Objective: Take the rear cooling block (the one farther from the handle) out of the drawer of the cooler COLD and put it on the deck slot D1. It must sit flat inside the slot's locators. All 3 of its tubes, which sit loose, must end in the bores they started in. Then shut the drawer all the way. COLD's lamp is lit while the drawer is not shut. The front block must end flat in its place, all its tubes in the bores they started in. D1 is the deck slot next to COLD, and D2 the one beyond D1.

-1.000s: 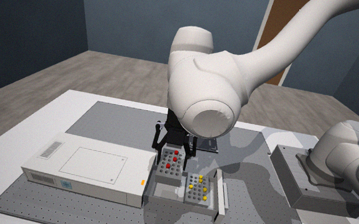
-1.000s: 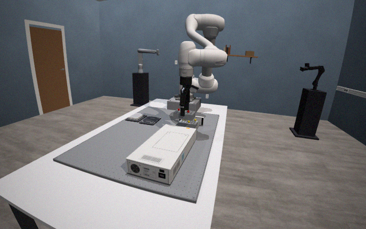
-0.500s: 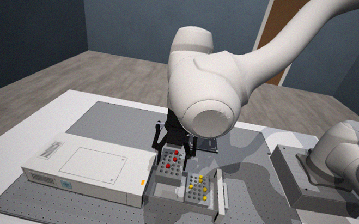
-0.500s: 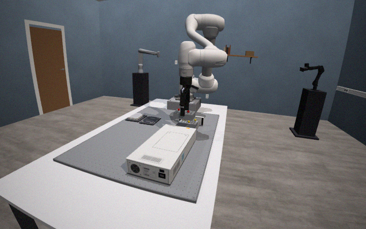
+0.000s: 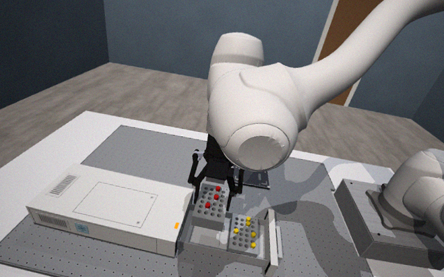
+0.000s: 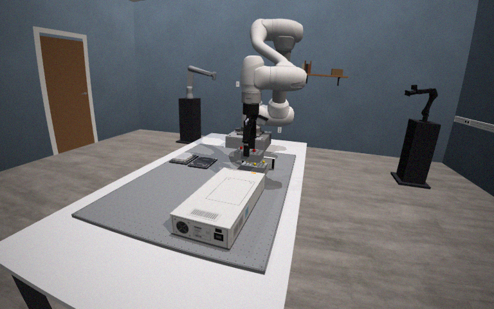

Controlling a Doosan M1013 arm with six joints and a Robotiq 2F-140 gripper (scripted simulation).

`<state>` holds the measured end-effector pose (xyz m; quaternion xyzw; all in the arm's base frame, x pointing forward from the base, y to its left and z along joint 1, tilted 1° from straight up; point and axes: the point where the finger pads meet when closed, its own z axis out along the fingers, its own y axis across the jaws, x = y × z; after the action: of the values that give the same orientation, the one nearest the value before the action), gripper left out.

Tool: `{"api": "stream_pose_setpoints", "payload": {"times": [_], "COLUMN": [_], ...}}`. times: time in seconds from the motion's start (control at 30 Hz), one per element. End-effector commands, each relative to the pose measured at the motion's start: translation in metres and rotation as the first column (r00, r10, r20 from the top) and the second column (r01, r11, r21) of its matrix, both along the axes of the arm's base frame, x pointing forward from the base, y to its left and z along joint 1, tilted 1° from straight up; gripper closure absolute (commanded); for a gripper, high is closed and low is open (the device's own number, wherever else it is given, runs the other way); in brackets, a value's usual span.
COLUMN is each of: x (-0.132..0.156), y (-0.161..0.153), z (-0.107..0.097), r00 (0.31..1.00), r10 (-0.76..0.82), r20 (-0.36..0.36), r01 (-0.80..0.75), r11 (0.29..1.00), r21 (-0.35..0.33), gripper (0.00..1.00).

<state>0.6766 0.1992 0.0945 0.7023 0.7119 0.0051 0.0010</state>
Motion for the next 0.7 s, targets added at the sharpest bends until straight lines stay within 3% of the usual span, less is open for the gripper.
{"api": "stream_pose_setpoints", "payload": {"times": [0.0, 0.5, 0.67], "x": [-0.001, -0.014, -0.019], "y": [-0.008, -0.039, -0.052], "z": [0.003, 0.003, 0.003], "r00": [0.998, 0.919, 0.859], "r10": [-0.058, -0.394, -0.513], "r20": [0.005, 0.004, 0.002], "r01": [0.058, 0.394, 0.513], "r11": [0.998, 0.919, 0.859], "r21": [0.000, 0.007, 0.008], "gripper": [0.90, 0.90, 0.90]}}
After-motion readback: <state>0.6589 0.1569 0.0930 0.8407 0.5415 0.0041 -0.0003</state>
